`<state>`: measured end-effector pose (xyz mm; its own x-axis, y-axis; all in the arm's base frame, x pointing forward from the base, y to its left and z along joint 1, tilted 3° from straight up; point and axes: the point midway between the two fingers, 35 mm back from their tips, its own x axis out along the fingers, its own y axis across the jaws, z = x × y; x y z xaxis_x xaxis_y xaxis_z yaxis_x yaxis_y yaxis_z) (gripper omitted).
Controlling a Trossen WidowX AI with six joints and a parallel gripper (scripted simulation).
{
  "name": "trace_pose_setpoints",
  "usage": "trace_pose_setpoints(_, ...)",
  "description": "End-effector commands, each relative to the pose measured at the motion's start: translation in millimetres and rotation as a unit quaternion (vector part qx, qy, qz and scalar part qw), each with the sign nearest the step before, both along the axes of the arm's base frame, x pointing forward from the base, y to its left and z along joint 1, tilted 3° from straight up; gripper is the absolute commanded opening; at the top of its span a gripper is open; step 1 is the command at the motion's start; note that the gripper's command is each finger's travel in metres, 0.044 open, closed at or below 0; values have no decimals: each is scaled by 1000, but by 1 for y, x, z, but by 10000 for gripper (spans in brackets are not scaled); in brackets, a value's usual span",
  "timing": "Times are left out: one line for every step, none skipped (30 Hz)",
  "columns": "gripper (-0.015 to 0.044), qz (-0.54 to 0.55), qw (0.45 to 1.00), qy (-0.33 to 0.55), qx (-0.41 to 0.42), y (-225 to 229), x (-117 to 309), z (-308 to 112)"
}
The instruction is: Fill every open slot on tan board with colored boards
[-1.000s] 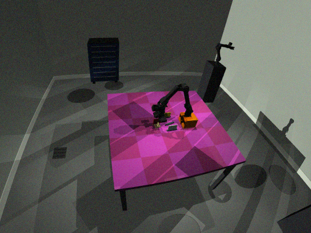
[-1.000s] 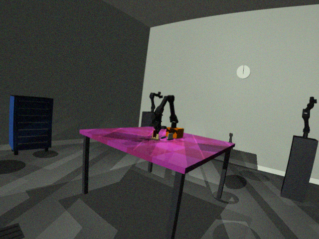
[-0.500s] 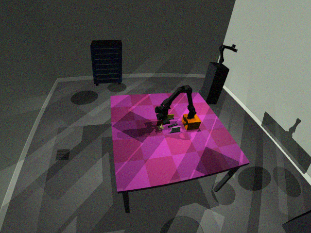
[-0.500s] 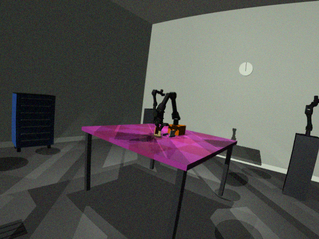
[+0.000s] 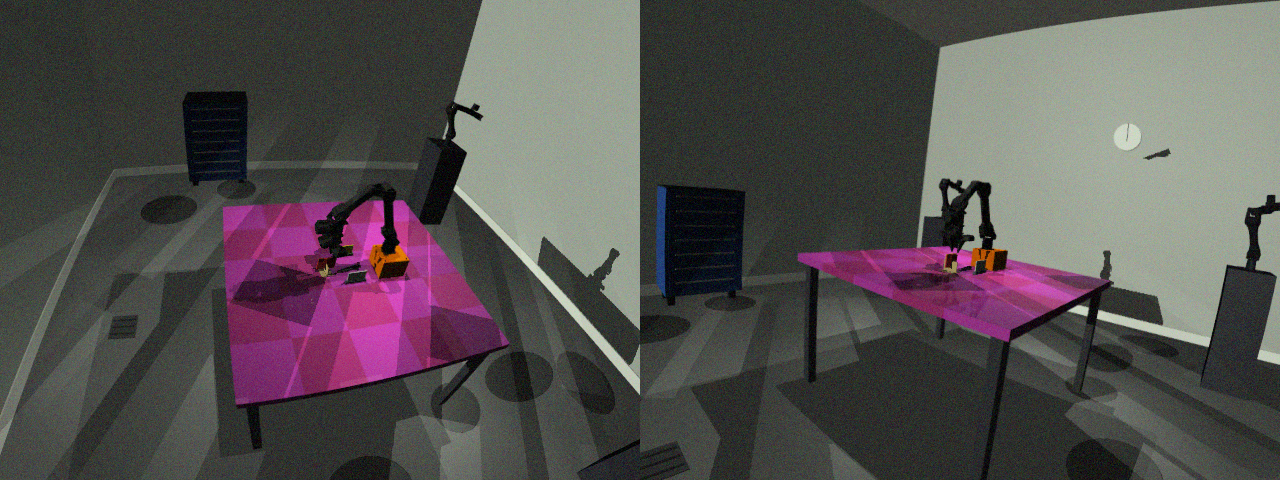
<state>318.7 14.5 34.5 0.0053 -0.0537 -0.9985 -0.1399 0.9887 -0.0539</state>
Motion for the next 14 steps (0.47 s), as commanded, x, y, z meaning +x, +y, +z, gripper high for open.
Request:
trace_pose_setpoints(163,-3,1000,-8,0,1,1,22)
trace_pose_setpoints(163,-3,1000,-8,0,1,1,22)
trace_pose_setpoints(163,-3,1000,-8,0,1,1,22)
trace_pose_setpoints(163,-3,1000,-8,0,1,3,22)
trace_pose_setpoints(163,-3,1000,-8,0,1,6,22)
trace_pose_setpoints(163,-3,1000,-8,0,2,8,22)
trace_pose_setpoints(163,-3,1000,-8,0,2,8,22)
trace_pose_setpoints(163,-3,1000,-8,0,2,8,22)
trace_pose_setpoints(163,-3,1000,-8,0,2,8,22)
trace_pose_setpoints(163,-3,1000,-8,0,2,8,22)
trace_pose_setpoints(163,-3,1000,-8,0,2,8,22)
trace_pose_setpoints(163,-3,1000,-8,0,2,8,22)
trace_pose_setpoints(163,-3,1000,-8,0,2,8,22)
trace_pose_setpoints(163,-3,1000,-8,0,2,7,22)
